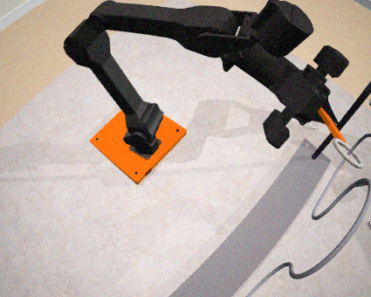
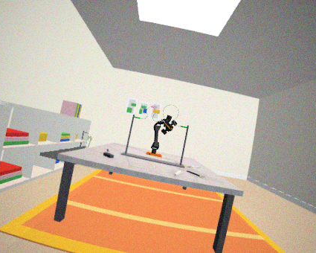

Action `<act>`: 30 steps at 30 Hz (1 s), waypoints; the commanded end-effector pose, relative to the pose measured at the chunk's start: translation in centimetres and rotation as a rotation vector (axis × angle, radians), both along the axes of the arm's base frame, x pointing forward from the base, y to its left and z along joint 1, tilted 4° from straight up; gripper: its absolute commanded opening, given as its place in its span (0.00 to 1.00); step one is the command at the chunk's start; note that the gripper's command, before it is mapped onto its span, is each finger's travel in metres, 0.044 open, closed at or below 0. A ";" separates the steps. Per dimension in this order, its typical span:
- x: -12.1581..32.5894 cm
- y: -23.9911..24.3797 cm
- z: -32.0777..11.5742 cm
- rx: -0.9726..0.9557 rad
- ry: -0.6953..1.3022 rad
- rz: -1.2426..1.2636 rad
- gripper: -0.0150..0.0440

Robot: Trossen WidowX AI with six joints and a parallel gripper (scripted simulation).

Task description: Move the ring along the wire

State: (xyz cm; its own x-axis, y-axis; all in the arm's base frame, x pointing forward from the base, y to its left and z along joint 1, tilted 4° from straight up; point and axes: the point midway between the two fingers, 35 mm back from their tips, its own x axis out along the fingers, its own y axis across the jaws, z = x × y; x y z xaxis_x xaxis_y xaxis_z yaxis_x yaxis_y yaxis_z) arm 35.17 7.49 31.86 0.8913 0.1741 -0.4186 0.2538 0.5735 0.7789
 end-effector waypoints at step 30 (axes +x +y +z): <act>1.1 2.3 11.6 0.791 -0.145 -0.033 0.00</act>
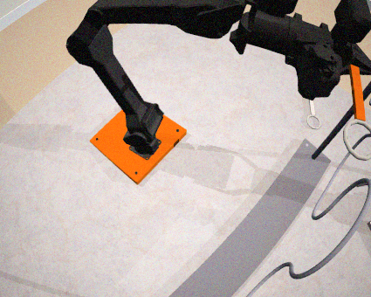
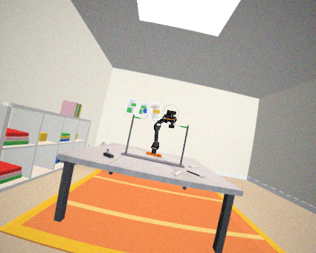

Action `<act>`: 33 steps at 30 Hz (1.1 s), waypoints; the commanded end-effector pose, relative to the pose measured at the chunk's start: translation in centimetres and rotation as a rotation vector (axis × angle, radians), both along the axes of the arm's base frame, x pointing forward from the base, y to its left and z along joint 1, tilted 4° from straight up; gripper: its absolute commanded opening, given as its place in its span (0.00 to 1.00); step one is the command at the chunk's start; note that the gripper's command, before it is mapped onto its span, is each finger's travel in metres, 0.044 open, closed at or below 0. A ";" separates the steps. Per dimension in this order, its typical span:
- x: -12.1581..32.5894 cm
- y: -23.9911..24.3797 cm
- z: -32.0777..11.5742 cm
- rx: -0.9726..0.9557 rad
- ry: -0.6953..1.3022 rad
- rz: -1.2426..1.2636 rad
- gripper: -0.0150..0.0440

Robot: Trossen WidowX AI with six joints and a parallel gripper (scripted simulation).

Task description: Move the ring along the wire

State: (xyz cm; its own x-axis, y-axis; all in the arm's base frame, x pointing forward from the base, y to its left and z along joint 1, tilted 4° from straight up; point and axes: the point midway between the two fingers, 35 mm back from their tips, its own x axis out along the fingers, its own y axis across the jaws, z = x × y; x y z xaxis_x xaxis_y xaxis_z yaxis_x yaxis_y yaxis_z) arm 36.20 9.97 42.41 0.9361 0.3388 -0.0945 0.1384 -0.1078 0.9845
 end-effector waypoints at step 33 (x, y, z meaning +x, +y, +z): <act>0.9 -2.8 7.3 0.371 -0.041 -0.097 0.00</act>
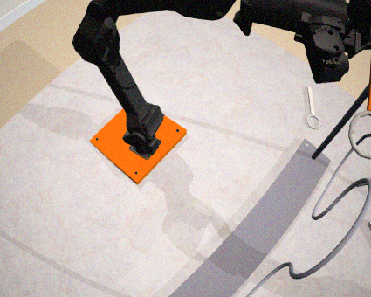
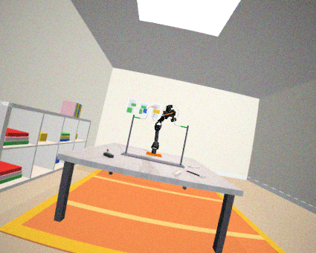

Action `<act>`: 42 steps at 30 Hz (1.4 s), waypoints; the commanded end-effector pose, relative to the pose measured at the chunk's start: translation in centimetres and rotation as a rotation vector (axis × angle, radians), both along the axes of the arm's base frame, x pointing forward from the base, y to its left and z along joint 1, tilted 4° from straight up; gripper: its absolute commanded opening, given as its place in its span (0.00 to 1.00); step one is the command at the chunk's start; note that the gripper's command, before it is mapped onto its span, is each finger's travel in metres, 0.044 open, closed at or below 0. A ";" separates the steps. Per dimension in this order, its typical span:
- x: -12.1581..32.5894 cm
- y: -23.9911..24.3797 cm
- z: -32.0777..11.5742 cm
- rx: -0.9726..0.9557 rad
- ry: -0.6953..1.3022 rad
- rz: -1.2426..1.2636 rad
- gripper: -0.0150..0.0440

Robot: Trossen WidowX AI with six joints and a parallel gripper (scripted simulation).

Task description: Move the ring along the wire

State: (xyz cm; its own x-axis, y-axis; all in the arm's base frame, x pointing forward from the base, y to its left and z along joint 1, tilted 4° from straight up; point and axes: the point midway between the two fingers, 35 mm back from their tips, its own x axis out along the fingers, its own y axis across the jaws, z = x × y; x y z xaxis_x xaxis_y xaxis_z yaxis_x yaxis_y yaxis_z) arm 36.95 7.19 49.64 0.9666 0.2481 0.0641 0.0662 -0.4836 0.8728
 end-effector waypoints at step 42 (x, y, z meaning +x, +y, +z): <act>0.1 0.3 -1.5 -0.501 0.094 0.027 0.00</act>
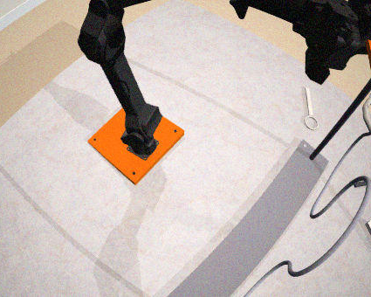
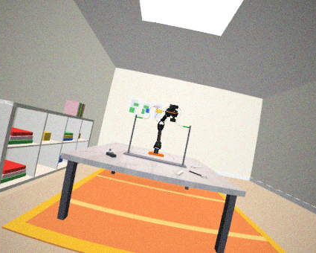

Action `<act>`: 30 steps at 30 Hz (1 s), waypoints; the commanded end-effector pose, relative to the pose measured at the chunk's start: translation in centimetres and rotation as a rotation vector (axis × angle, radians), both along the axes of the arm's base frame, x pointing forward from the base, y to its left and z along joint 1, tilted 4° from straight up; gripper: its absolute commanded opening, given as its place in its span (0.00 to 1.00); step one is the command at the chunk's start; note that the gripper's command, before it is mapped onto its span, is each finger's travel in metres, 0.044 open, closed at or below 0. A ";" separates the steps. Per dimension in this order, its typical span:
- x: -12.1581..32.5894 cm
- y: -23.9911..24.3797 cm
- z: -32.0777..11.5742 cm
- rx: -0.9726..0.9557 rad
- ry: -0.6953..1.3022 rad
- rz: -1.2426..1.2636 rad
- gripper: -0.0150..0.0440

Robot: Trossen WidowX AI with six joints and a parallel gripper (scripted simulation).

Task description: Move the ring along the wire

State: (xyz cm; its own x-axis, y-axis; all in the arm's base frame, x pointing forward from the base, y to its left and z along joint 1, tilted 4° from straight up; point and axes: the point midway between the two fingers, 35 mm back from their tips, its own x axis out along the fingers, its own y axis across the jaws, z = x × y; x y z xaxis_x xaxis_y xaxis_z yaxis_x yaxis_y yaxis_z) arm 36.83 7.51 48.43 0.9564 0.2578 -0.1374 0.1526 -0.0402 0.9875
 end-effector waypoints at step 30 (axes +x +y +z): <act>0.1 -0.2 -1.6 -0.404 0.077 0.015 0.00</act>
State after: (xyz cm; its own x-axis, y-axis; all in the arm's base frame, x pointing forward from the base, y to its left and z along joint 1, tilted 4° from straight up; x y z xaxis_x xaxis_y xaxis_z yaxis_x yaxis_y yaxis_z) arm 36.74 7.31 47.07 0.9388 0.1936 -0.2850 0.2149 0.3175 0.9236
